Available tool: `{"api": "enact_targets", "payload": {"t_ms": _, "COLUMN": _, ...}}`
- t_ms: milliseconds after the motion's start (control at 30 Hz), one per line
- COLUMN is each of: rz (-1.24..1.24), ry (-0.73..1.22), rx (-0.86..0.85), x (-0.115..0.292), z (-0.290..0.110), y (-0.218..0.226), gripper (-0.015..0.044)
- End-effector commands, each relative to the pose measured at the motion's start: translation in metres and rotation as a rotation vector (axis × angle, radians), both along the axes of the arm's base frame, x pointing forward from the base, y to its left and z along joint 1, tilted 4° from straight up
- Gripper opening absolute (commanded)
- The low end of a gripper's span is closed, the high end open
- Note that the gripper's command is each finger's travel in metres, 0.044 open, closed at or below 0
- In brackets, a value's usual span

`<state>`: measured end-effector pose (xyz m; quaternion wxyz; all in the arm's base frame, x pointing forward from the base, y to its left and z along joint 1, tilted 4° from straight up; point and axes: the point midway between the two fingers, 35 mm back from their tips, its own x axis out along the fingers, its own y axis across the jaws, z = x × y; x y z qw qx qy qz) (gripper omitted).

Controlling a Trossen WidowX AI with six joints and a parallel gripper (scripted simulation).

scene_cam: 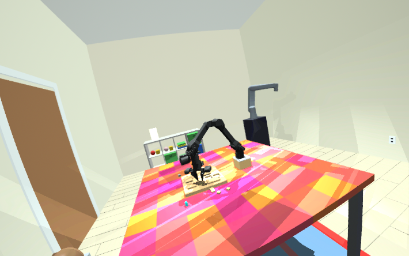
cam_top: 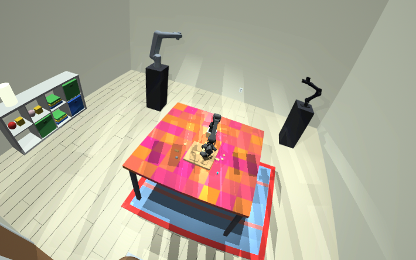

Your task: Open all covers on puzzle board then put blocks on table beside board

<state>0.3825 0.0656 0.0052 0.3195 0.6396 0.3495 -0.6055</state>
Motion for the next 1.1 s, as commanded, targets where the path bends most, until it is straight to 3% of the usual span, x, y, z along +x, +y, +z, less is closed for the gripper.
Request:
{"api": "enact_targets", "payload": {"t_ms": 0, "rz": -0.004, "ry": 0.003, "rx": 0.005, "x": -0.001, "z": -0.005, "y": 0.001, "gripper": 0.0144}}
{"api": "enact_targets", "payload": {"t_ms": 933, "rz": -0.004, "ry": 0.003, "rx": 0.005, "x": 0.0, "z": -0.024, "y": 0.003, "gripper": 0.0144}}
{"api": "enact_targets", "payload": {"t_ms": 1067, "rz": 0.0, "ry": 0.001, "rx": 0.0, "x": 0.0, "z": -0.022, "y": 0.003, "gripper": 0.0117}}
